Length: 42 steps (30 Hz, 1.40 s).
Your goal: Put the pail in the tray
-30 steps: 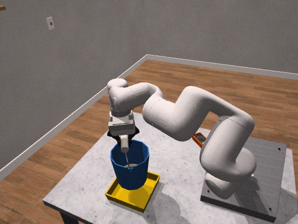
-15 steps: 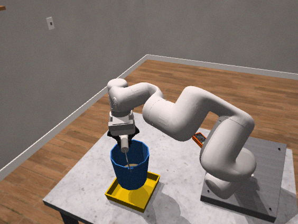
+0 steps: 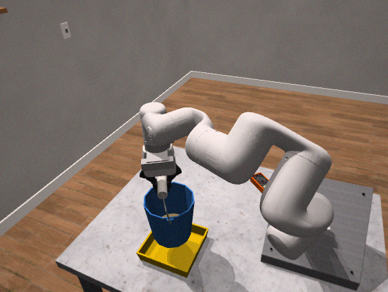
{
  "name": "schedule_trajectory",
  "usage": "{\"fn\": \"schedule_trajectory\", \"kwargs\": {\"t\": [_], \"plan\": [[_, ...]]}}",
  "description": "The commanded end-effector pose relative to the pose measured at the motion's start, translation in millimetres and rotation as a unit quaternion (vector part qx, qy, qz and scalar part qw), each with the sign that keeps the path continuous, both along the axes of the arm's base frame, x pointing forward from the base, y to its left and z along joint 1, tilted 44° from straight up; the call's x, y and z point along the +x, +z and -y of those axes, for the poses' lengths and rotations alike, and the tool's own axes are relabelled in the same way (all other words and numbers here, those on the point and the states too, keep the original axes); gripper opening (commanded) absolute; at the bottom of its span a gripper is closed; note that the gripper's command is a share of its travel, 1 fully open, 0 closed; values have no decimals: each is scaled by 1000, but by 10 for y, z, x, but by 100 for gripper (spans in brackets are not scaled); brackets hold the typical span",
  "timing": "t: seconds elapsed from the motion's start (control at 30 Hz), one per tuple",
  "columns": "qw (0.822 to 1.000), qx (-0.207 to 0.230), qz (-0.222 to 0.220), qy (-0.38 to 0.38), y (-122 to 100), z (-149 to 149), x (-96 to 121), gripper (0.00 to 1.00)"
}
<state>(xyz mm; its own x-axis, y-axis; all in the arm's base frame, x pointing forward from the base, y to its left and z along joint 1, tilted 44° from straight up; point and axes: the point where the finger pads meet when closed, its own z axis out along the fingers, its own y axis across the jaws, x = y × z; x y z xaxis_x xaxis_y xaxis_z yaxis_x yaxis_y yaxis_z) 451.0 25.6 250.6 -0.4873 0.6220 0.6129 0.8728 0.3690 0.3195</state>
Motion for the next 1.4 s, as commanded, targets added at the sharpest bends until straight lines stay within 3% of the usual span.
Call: {"fn": "schedule_trajectory", "kwargs": {"t": [0.0, 1.37], "plan": [[1000, -1, 2, -2, 12, 21, 10, 0], [1000, -1, 2, -2, -64, -50, 6, 0]]}}
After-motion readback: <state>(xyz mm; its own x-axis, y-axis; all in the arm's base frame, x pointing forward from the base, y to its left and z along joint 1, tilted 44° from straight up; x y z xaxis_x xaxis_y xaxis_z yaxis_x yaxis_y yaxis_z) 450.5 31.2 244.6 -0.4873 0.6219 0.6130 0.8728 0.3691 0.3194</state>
